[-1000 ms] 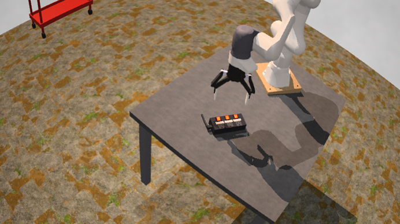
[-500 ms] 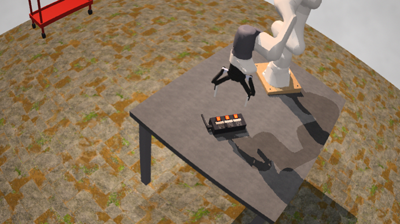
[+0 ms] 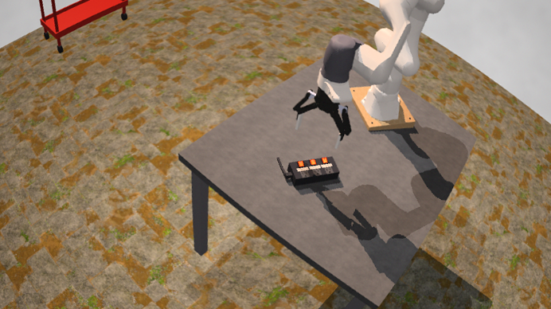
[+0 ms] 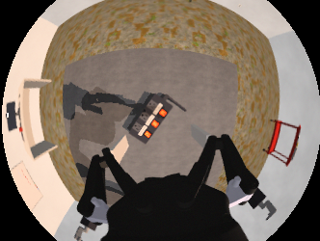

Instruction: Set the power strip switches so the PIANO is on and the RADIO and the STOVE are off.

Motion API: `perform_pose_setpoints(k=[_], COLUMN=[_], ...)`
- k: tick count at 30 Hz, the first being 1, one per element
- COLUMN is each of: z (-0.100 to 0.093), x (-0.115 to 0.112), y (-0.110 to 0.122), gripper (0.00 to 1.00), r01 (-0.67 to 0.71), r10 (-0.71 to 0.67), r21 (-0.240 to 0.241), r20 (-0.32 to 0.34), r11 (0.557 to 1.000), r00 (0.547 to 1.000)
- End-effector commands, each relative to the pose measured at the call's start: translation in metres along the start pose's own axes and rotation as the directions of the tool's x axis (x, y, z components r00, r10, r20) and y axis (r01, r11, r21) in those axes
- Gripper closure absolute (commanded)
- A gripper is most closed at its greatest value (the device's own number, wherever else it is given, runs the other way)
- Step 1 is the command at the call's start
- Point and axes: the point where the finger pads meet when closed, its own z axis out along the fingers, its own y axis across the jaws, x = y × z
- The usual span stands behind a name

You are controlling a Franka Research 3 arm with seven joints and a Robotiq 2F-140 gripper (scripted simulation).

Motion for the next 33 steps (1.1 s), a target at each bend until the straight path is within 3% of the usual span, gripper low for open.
perform_pose_setpoints(k=[1, 25, 28, 33], z=[-0.0013, -0.0013, -0.0048, -0.0049], x=[-0.0007, -0.0007, 0.0008, 0.0009], y=[0.0007, 0.0007, 0.0012, 0.0012], gripper=[0.00, 0.00, 0.00, 0.00], r01=[-0.101, -0.101, -0.184, -0.186], r10=[0.101, 0.101, 0.184, 0.186], r21=[-0.014, -0.014, -0.030, -0.030], r20=[0.011, 0.011, 0.012, 0.012], r11=[0.995, 0.995, 0.982, 0.982], r00=[0.995, 0.995, 0.983, 0.982])
